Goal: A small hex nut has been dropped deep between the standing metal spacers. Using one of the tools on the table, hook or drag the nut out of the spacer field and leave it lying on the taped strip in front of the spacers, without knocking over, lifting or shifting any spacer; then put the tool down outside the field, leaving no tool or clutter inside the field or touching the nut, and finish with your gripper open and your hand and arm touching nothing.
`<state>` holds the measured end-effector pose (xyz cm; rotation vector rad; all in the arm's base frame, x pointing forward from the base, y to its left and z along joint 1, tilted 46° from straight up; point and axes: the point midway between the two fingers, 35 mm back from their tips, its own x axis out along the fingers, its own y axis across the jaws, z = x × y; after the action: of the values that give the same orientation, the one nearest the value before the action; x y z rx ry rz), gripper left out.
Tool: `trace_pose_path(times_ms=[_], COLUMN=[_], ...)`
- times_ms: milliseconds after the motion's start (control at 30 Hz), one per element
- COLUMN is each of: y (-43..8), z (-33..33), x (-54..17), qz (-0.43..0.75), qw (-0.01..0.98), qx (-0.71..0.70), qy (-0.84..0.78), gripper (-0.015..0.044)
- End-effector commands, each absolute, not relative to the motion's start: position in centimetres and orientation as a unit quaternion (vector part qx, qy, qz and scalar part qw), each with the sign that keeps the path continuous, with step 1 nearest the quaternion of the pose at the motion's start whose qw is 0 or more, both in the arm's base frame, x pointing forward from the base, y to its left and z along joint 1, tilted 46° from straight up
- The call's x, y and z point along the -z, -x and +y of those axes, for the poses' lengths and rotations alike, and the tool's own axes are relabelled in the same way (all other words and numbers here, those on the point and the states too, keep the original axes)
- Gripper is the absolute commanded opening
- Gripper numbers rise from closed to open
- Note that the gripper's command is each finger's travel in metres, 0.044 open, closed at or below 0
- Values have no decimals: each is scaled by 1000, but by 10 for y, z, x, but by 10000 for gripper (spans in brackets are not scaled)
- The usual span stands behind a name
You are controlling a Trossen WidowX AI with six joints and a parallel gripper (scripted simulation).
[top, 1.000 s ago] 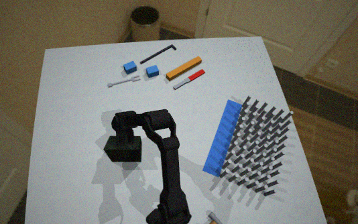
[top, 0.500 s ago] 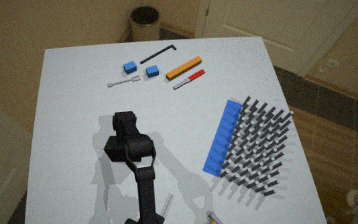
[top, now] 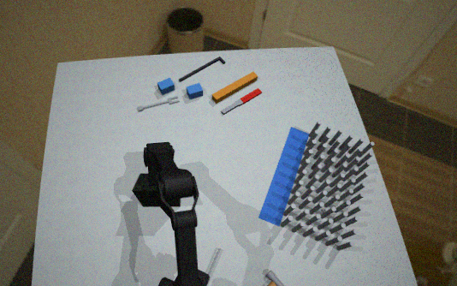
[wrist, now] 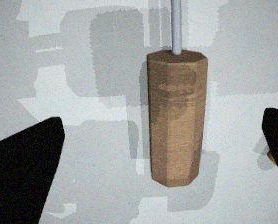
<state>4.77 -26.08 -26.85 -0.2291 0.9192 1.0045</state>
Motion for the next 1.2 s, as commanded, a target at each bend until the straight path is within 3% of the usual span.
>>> trace_pose_path(times_ms=[0, 267, 467, 1167], y=[-64, -80, -80, -84], z=[-255, -245, -245, -234], x=[254, 238, 238, 253], qz=[417, 405, 405, 405], qw=[793, 816, 816, 816], qx=[-429, -391, -391, -391], qy=[117, 132, 132, 132], gripper=[440, 440, 282, 280])
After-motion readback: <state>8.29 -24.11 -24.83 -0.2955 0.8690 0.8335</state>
